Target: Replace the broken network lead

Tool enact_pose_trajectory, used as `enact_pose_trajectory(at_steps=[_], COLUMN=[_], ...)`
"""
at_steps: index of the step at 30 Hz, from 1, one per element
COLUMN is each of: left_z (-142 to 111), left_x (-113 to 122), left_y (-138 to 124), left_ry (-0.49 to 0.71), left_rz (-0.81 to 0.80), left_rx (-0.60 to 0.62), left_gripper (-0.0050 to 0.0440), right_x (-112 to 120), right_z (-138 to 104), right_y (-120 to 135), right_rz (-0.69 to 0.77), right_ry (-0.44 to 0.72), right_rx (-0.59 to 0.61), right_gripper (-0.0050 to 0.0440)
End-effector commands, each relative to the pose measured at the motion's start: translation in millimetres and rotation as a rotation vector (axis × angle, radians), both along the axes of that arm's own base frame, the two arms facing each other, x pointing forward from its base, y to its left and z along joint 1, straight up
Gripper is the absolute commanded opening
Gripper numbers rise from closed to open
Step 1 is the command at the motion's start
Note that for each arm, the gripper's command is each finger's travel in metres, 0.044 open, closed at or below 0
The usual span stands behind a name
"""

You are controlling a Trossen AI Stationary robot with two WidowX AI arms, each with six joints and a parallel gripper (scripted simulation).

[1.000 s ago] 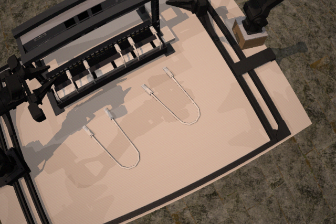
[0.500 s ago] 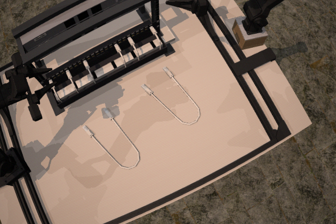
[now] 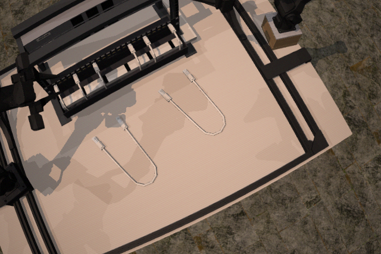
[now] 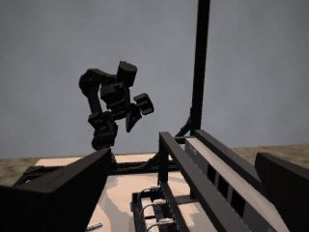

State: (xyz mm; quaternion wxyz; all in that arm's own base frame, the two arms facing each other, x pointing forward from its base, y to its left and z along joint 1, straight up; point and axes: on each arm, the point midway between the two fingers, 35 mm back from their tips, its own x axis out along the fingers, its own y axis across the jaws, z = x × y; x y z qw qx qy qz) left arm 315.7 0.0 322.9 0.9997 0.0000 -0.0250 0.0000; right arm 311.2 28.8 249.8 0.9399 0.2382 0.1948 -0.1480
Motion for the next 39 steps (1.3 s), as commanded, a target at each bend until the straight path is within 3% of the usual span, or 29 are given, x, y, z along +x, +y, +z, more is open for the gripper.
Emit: enact_pose_trajectory(at_steps=[1, 5, 6, 22, 23, 39], left_z=[0.0, 0.0, 0.0, 0.0, 0.0, 0.0], left_x=[0.0, 0.0, 0.0, 0.0, 0.0, 0.0], left_y=[0.0, 0.0, 0.0, 0.0, 0.0, 0.0], left_ry=[0.0, 0.0, 0.0, 0.0, 0.0, 0.0], left_rz=[0.0, 0.0, 0.0, 0.0, 0.0, 0.0], left_rx=[0.0, 0.0, 0.0, 0.0, 0.0, 0.0], left_gripper=[0.044, 0.044, 0.044, 0.044, 0.044, 0.044], right_x=[0.7, 0.7, -0.8, -0.8, -2.4, -2.4], right_z=[3.6, 3.6, -20.0, -20.0, -42.5, -42.5], right_y=[-0.2, -0.2, 9.2, 9.2, 17.0, 17.0], right_rz=[-0.007, -0.007, -0.105, -0.105, -0.213, -0.213], right_ry=[-0.006, -0.006, 0.143, 0.143, 0.288, 0.288], right_rx=[0.003, 0.003, 0.169, 0.169, 0.33, 0.33], right_gripper=[0.0176, 0.0176, 0.0176, 0.0176, 0.0176, 0.0176])
